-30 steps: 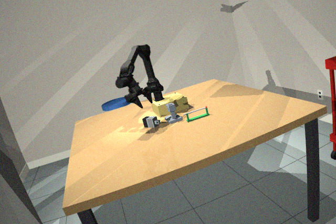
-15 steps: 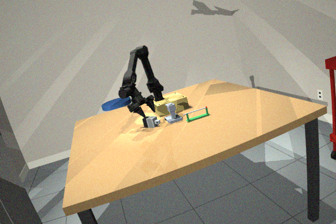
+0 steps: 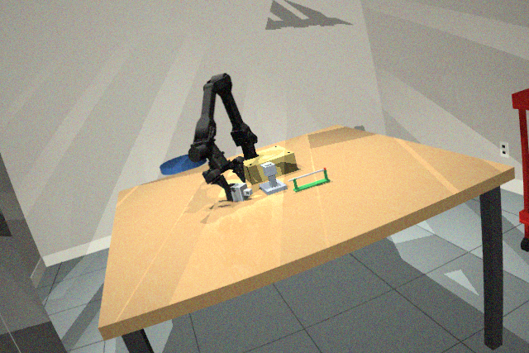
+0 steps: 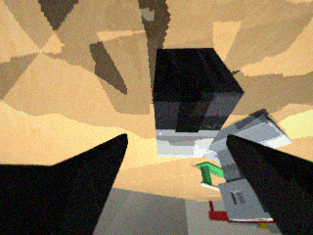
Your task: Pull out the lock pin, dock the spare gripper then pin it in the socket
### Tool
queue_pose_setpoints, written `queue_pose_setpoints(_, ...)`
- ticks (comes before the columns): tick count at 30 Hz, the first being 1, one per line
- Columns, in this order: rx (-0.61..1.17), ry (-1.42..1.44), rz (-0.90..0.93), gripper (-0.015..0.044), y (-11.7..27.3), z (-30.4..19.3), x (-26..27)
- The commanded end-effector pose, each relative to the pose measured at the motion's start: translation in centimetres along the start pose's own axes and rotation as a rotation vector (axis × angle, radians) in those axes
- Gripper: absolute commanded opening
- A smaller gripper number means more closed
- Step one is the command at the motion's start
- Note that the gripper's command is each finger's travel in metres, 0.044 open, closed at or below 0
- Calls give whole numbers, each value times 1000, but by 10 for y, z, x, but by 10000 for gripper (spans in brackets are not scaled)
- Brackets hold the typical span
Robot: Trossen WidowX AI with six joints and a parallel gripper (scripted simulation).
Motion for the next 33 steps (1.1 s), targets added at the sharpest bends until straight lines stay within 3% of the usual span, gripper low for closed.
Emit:
queue_pose_setpoints(1, 5, -1, -8, 440, -7, 3, -3)
queue_pose_setpoints(21, 5, -2, -8, 440, -30, 16, -8)
queue_pose_setpoints(30, 5, -2, -8, 204, -30, 16, -8)
queue_pose_setpoints(33, 5, -2, -8, 184, -30, 16, -8)
Point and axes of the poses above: the point midway between the two fingers, 35 mm back from their tips, its own y axis back along the fingers, its own x axis across the jaws, z = x × y, the point moved 3 cm from there along y, back along the fingers, and after that the axes turned 12 degrees about y, right-handed, at the moved point
